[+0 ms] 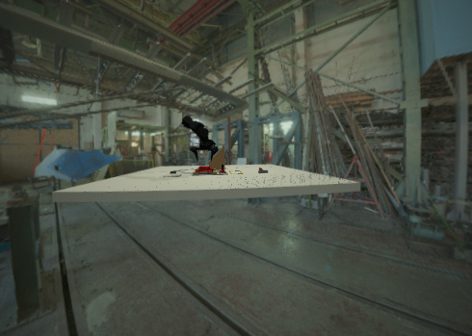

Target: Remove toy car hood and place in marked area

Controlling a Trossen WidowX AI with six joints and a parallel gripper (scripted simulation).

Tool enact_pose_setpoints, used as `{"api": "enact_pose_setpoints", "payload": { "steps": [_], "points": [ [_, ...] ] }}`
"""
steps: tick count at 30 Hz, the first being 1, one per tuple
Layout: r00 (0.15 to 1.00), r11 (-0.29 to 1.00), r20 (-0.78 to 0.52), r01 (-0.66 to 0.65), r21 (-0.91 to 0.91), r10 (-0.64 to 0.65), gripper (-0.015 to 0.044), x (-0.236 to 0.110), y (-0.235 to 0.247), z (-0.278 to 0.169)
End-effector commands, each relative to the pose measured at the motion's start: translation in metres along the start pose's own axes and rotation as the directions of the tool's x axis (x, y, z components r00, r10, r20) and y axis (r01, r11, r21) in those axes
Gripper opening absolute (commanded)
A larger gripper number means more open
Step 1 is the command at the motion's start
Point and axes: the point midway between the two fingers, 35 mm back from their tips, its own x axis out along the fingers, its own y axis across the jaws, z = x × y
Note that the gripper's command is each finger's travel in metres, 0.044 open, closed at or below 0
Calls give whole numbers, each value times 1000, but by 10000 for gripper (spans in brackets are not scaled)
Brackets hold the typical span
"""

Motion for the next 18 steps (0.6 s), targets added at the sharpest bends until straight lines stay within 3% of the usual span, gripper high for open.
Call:
{"api": "enact_pose_setpoints", "payload": {
  "steps": [1, 18],
  "points": [
    [1000, 1000, 0, 5, -5, -5, 440, 3, 0, 0],
    [1000, 1000, 0, 5, -5, -5, 440, 18, 0, -1]
  ]
}}
